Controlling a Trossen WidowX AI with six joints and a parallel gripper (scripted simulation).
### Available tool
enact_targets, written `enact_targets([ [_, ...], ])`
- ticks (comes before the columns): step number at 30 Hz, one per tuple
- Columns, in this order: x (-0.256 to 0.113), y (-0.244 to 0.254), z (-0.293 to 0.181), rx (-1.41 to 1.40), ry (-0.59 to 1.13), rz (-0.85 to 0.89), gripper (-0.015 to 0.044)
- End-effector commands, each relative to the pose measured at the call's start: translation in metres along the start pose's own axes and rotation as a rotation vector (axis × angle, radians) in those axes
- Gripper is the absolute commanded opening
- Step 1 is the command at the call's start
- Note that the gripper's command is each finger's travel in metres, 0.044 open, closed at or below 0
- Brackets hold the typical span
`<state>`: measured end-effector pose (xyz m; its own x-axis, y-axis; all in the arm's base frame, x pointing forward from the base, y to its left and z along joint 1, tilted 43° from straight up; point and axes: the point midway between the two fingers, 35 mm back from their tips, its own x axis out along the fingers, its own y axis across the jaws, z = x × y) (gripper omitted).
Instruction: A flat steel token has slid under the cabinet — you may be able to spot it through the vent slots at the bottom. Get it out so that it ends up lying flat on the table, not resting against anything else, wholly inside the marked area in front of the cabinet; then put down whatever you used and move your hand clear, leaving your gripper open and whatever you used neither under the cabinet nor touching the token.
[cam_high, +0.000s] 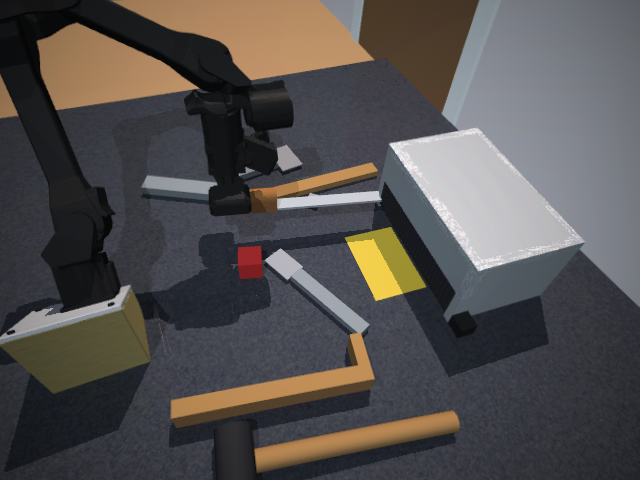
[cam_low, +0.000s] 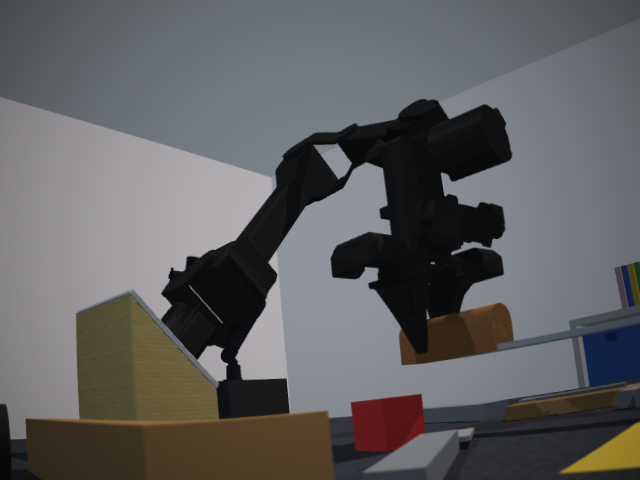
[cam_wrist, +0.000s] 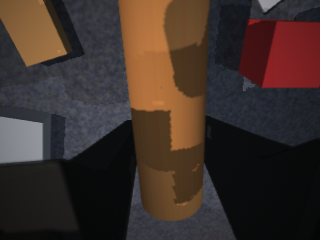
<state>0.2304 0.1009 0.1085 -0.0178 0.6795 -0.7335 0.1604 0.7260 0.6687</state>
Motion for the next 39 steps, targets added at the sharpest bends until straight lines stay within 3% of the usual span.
enact_targets([
  [1, 0.004, 0.002, 0.001, -0.002, -0.013, 0.007, 0.0000],
  [39, 0.061, 0.004, 0.000, -0.001, -0.013, 0.012, 0.0000],
])
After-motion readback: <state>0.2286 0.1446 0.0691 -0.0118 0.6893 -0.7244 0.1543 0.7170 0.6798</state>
